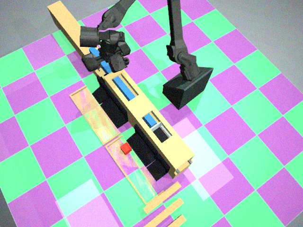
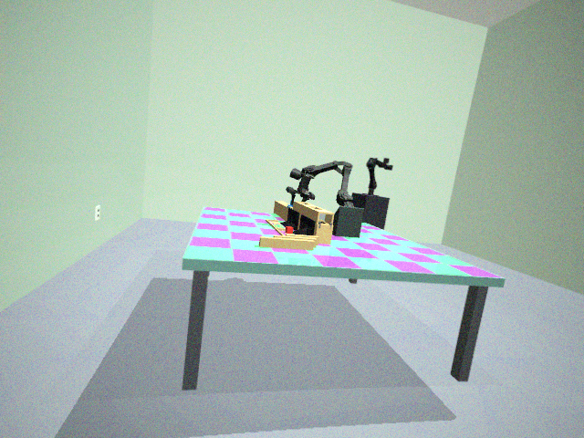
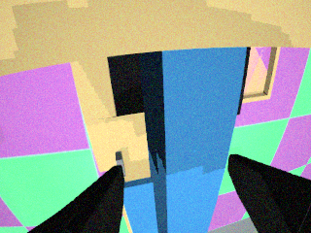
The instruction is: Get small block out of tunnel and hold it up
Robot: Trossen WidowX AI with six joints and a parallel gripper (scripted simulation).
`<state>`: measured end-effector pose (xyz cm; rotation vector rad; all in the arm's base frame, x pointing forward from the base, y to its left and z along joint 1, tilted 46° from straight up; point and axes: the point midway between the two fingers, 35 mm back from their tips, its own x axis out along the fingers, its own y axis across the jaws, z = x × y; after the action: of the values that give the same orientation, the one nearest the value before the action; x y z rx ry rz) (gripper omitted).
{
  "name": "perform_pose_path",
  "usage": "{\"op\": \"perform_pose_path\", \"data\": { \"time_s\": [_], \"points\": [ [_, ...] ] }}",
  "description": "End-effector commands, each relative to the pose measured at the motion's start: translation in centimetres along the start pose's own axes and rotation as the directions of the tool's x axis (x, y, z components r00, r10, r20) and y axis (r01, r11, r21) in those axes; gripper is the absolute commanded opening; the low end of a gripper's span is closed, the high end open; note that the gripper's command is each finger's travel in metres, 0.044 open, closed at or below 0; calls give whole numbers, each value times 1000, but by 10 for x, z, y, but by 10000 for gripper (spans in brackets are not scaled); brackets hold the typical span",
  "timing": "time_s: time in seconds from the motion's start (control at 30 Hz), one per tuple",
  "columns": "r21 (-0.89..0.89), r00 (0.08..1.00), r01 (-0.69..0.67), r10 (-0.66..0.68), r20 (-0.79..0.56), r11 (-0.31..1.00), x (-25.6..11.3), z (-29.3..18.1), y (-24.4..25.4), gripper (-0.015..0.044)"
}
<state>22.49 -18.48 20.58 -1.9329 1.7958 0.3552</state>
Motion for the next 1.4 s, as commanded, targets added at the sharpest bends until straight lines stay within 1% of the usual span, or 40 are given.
{"op": "perform_pose_path", "data": {
  "time_s": [0.0,0.1,0.13,0.17,0.37,1.1,1.13,1.37],
  "points": [
    [0,1000,18,-18,21,1000,-15,-6,-6,368],
    [-15,999,23,-23,42,1000,-28,-11,-7,440],
    [-17,999,24,-23,46,1000,-30,-12,-7,440],
    [-17,999,16,-16,33,1000,-21,-8,-6,440],
    [-18,999,24,-23,47,1000,-22,-11,-7,440],
    [-18,999,25,-24,45,1000,12,-4,-2,440],
    [-12,999,23,-23,43,1000,7,-6,-3,414],
    [-12,999,23,-23,43,1000,7,-6,-3,230]
  ]
}}
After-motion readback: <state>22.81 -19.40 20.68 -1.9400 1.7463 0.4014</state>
